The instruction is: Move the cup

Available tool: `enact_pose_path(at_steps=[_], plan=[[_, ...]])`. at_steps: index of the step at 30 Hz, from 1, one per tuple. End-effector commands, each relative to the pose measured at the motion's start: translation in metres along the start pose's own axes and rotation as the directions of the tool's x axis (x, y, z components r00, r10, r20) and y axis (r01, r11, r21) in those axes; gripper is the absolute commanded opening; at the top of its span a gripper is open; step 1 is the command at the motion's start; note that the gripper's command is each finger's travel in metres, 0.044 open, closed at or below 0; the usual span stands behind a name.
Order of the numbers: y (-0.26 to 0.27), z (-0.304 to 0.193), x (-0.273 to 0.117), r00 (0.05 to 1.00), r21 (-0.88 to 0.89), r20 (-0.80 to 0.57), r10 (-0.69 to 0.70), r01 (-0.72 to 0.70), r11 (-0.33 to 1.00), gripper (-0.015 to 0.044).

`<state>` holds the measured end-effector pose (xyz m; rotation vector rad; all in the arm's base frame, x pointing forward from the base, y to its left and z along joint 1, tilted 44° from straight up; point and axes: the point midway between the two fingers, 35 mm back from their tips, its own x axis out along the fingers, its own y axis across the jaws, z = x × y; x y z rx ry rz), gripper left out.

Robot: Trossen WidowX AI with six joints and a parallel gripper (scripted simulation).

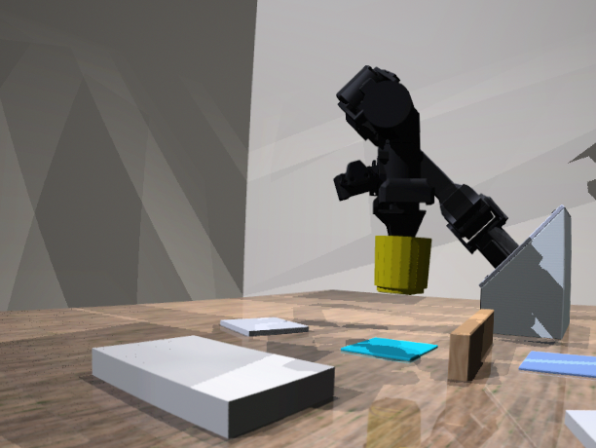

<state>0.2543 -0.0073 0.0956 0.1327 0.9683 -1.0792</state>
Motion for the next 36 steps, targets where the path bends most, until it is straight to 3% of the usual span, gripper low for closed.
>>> enact_pose_path(at_steps=[1, 36], plan=[[-0.002, 0.008, -0.003, 1.000, 0.006, 0.007, 0.011, -0.011, 1.000, 0.0000], [0.000, 0.009, 0.042, 1.000, 0.007, 0.008, 0.012, -0.012, 1.000, 0.0000]])
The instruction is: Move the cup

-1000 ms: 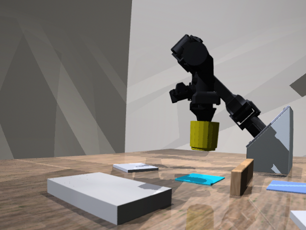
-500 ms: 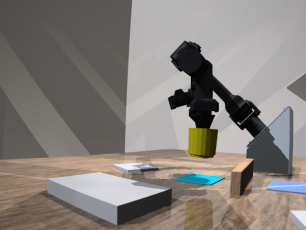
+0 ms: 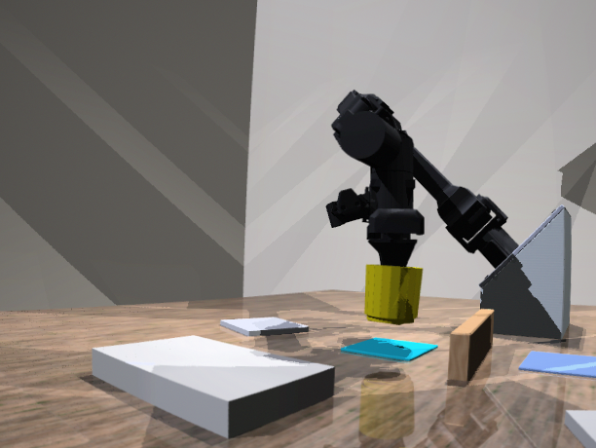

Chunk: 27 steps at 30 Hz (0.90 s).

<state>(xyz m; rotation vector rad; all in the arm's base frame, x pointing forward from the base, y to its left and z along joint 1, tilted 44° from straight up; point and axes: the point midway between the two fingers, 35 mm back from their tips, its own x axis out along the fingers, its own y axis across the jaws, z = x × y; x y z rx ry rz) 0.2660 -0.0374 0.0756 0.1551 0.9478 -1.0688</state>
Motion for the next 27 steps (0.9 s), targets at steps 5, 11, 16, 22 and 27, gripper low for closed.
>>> enact_pose_path(at_steps=[5, 11, 16, 22, 27], plan=[[-0.002, -0.002, 0.012, 1.000, -0.013, 0.001, -0.010, 0.010, 1.000, 0.0000], [-0.003, -0.002, 0.020, 1.000, -0.013, 0.001, -0.010, 0.010, 1.000, 0.0000], [-0.003, -0.002, 0.026, 1.000, -0.013, 0.002, -0.011, 0.011, 1.000, 0.0000], [-0.004, -0.002, 0.030, 1.000, -0.013, 0.003, -0.011, 0.011, 1.000, 0.0000], [-0.003, 0.000, 0.027, 1.000, 0.000, 0.003, -0.003, 0.003, 1.000, 0.0000]])
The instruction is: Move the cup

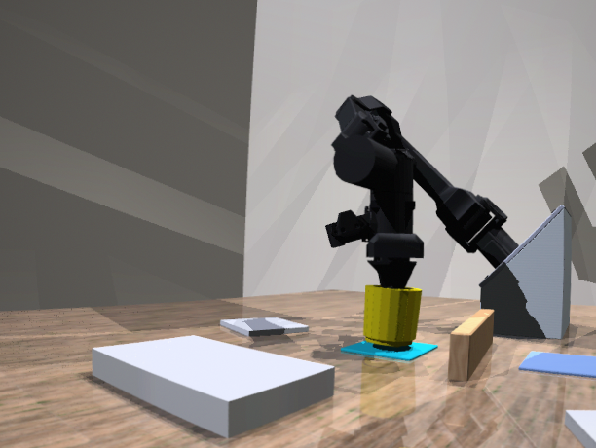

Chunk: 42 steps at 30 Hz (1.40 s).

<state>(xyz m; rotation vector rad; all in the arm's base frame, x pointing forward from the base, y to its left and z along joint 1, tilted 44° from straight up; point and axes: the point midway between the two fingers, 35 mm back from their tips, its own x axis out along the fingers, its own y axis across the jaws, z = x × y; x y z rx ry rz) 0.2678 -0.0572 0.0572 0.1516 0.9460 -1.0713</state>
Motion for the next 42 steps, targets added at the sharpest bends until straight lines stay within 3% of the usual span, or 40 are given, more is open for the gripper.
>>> enact_pose_path(at_steps=[1, 7, 13, 42], plan=[[0.000, 0.000, 0.000, 1.000, 0.001, 0.000, 0.000, 0.000, 1.000, 0.0000], [0.000, 0.000, 0.000, 1.000, 0.001, 0.000, 0.000, 0.000, 1.000, 0.0000], [0.000, 0.000, 0.000, 1.000, 0.001, 0.000, 0.000, 0.000, 1.000, 0.0147], [0.002, -0.002, -0.031, 1.000, -0.007, -0.004, -0.003, 0.003, 1.000, 0.0147]])
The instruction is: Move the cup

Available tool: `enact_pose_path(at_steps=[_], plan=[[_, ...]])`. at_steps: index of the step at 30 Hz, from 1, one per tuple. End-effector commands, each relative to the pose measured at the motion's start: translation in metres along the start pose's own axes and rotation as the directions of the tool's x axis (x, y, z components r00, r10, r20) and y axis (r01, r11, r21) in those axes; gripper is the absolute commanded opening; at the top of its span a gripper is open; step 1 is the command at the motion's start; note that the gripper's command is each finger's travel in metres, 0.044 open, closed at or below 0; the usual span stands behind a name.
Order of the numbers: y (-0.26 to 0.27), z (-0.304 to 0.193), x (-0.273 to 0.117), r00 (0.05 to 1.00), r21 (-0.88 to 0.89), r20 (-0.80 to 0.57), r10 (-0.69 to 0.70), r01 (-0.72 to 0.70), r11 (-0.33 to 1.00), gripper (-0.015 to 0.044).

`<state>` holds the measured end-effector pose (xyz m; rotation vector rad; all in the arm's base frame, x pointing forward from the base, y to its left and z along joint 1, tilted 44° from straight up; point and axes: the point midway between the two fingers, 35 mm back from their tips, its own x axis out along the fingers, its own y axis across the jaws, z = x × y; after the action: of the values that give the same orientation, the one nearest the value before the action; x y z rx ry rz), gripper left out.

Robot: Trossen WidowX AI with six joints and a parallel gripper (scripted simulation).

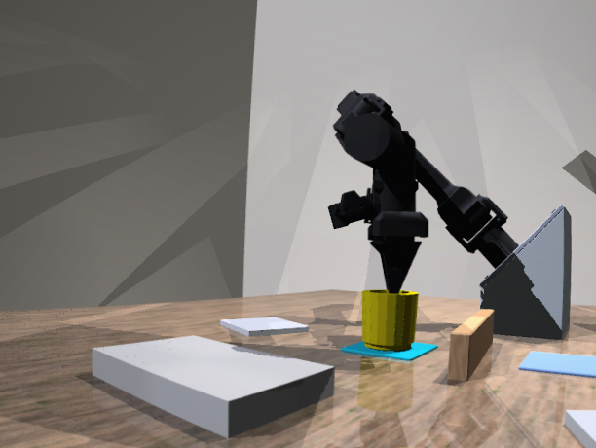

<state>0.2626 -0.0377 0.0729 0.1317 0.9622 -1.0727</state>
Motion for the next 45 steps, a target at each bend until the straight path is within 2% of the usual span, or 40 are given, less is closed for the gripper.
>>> enact_pose_path(at_steps=[1, 18, 29, 45], plan=[[0.001, 0.002, -0.007, 1.000, 0.012, 0.000, 0.009, -0.009, 1.000, 0.0147], [-0.001, -0.003, -0.025, 1.000, 0.007, 0.001, 0.005, -0.005, 1.000, 0.0147], [-0.001, -0.003, -0.025, 1.000, -0.005, 0.002, -0.003, 0.003, 1.000, 0.0435], [-0.001, -0.004, -0.083, 1.000, 0.006, -0.001, 0.005, -0.005, 1.000, 0.0440]])
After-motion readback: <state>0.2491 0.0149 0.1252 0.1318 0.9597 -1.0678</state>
